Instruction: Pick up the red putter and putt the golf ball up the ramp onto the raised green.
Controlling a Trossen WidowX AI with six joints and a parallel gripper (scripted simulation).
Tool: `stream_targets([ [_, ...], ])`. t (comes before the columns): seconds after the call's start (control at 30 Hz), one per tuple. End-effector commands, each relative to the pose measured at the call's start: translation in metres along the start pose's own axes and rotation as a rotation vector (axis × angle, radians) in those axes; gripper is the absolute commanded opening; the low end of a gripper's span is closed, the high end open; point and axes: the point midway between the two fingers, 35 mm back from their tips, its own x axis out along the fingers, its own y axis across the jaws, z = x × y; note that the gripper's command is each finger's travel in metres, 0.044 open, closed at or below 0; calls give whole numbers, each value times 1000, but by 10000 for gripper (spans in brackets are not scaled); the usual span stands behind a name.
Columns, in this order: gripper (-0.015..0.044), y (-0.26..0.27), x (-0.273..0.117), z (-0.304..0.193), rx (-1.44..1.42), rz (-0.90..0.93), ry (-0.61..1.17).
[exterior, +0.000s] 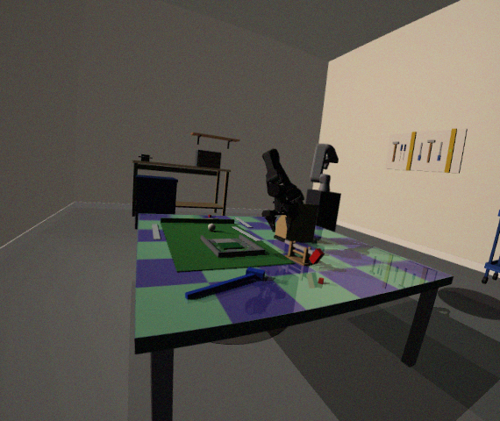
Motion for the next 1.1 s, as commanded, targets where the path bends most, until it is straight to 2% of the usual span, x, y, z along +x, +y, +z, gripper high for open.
stream_targets([
  [0.0,440,0,4,-2,-12,1,-11],
  [0.47,440,0,43,-14,-12,1,-9],
  [1.07,440,0,62,-19,-12,1,-8],
])
